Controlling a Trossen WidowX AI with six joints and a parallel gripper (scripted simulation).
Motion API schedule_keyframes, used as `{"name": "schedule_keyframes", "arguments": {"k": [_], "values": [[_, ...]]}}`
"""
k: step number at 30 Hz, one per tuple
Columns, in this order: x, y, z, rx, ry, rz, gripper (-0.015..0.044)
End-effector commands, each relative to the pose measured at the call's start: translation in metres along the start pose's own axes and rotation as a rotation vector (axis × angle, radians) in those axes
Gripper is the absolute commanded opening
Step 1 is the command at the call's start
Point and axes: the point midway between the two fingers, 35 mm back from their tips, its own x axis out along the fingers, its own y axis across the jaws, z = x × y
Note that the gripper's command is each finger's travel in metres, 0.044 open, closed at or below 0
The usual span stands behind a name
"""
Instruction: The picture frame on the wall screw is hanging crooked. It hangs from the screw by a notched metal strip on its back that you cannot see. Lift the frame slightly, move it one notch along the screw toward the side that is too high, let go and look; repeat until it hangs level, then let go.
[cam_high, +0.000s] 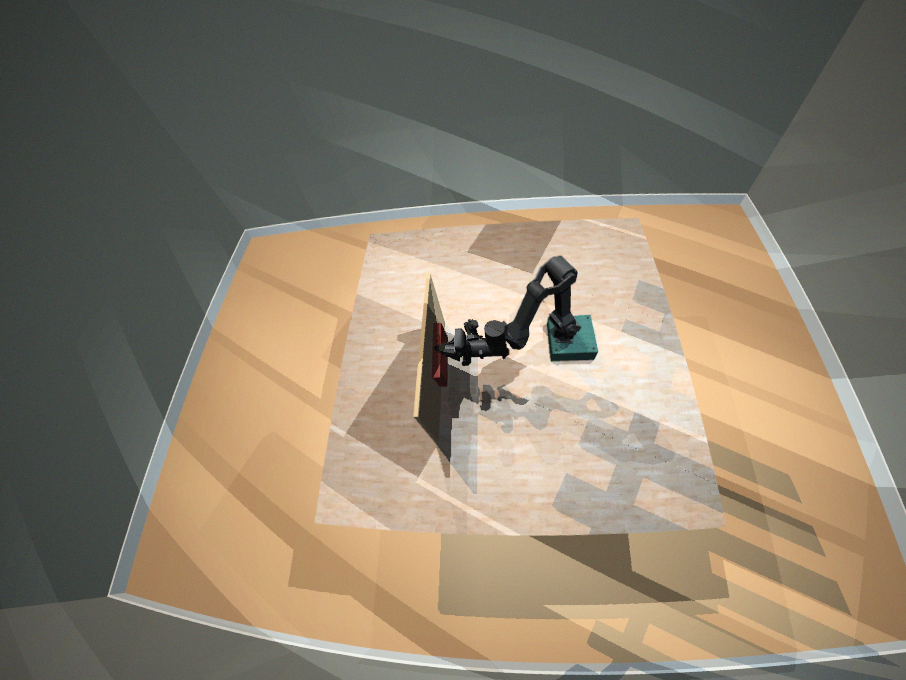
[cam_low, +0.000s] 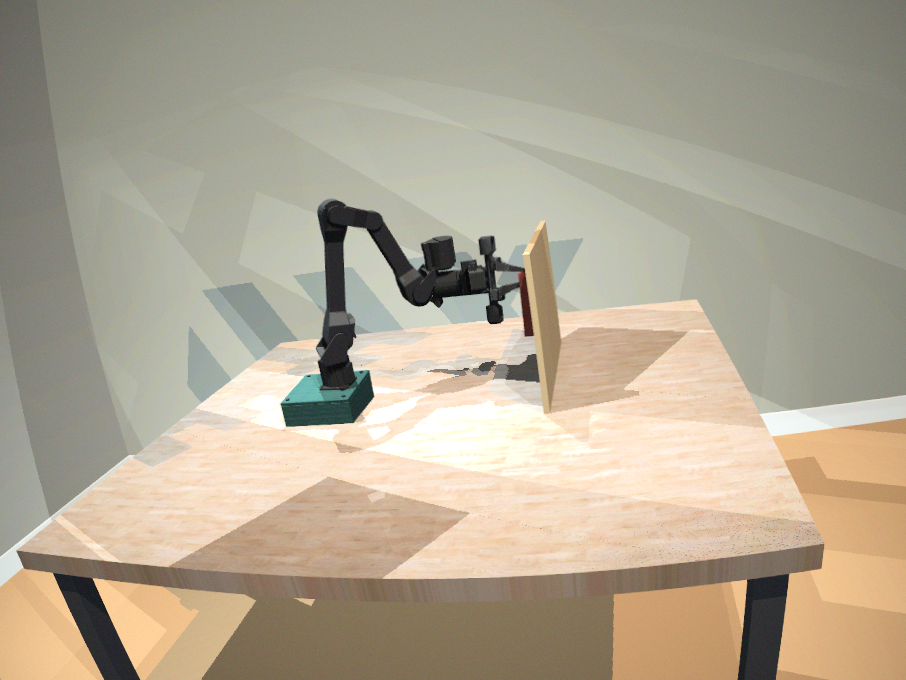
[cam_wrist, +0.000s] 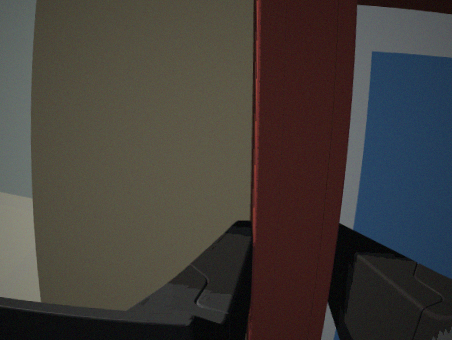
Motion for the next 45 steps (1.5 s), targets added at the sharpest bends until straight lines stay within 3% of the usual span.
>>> {"name": "schedule_keyframes", "arguments": {"k": [1,45], "values": [[0.0003,0.0027,0.0006,0.009,-0.003,0.010,0.0000],[0.0004,0.0022,0.0080,0.008,-0.003,0.010,0.0000]]}}
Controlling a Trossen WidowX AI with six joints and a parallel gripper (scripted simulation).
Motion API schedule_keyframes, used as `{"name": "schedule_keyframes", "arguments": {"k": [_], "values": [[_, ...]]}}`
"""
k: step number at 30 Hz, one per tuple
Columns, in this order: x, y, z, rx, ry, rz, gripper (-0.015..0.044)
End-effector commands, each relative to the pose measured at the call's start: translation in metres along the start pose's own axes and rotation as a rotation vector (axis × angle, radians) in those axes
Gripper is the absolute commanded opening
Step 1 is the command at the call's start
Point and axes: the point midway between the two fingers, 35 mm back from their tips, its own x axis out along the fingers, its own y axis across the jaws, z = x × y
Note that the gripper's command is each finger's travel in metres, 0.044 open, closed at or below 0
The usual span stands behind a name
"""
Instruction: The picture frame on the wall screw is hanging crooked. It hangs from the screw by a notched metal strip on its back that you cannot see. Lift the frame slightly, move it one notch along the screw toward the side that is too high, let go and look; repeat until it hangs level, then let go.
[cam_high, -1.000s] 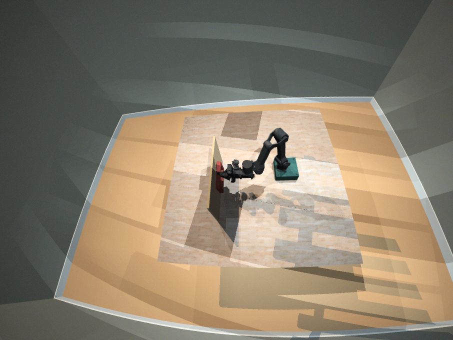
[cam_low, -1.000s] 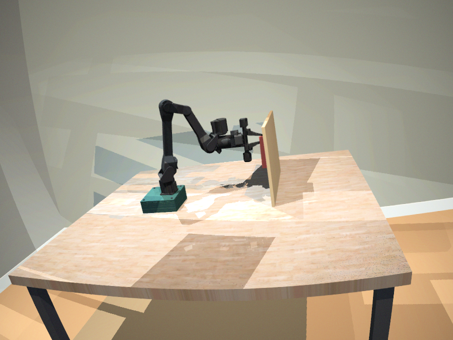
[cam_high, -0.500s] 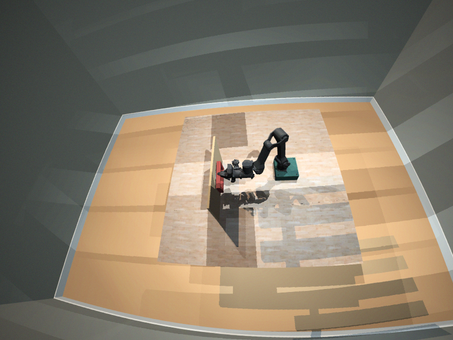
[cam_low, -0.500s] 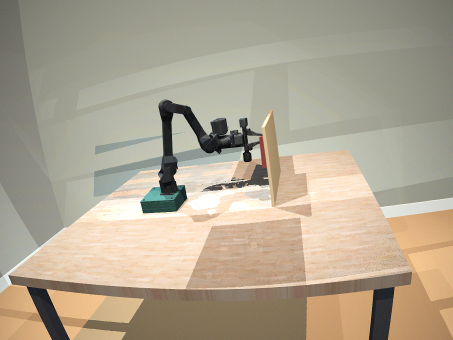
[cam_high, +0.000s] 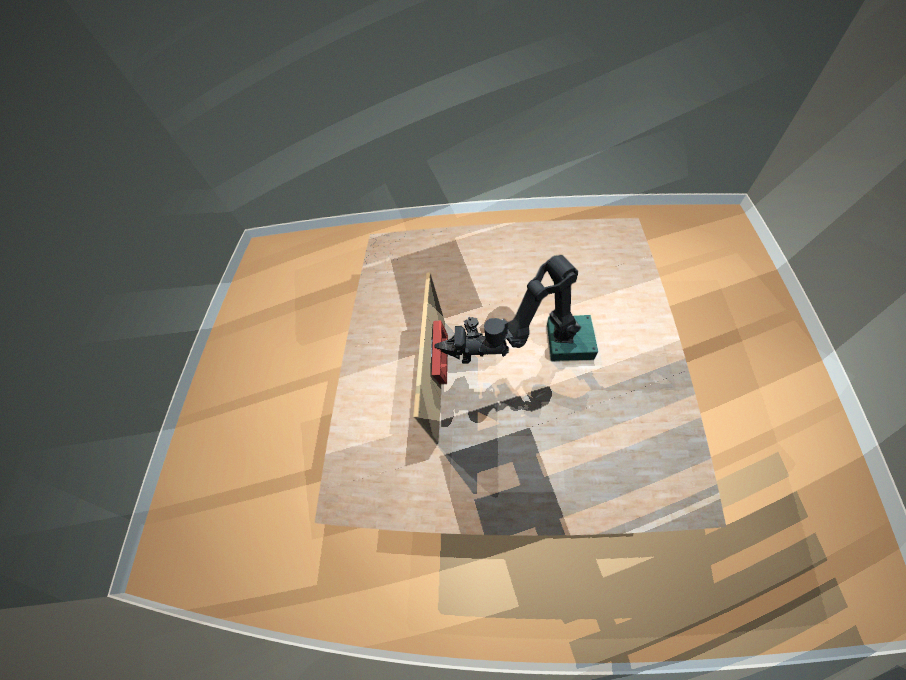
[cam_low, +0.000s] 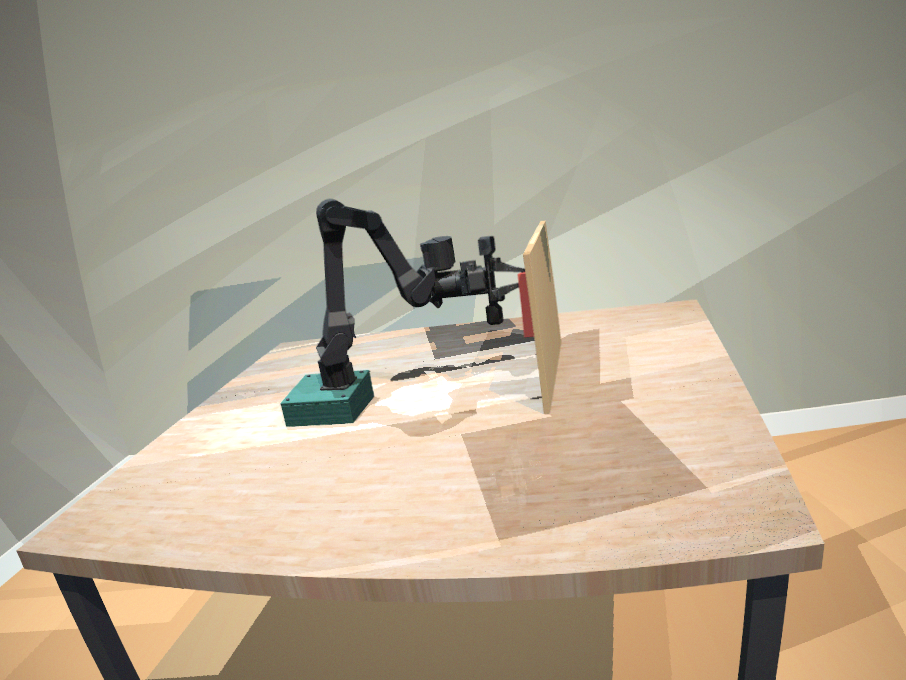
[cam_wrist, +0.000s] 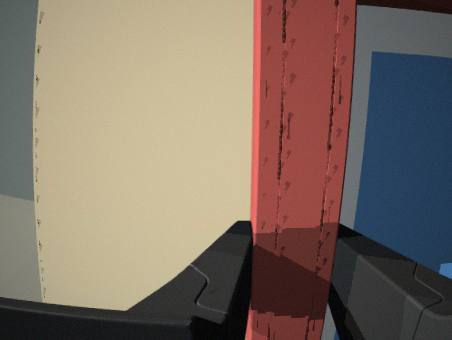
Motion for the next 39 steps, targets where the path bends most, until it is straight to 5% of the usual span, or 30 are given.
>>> {"name": "schedule_keyframes", "arguments": {"k": [1,39], "values": [[0.0001,0.0032,0.0004,0.007,0.002,0.008,0.0000],[0.0002,-0.0035,0.0000,0.007,0.002,0.008,0.0000]]}}
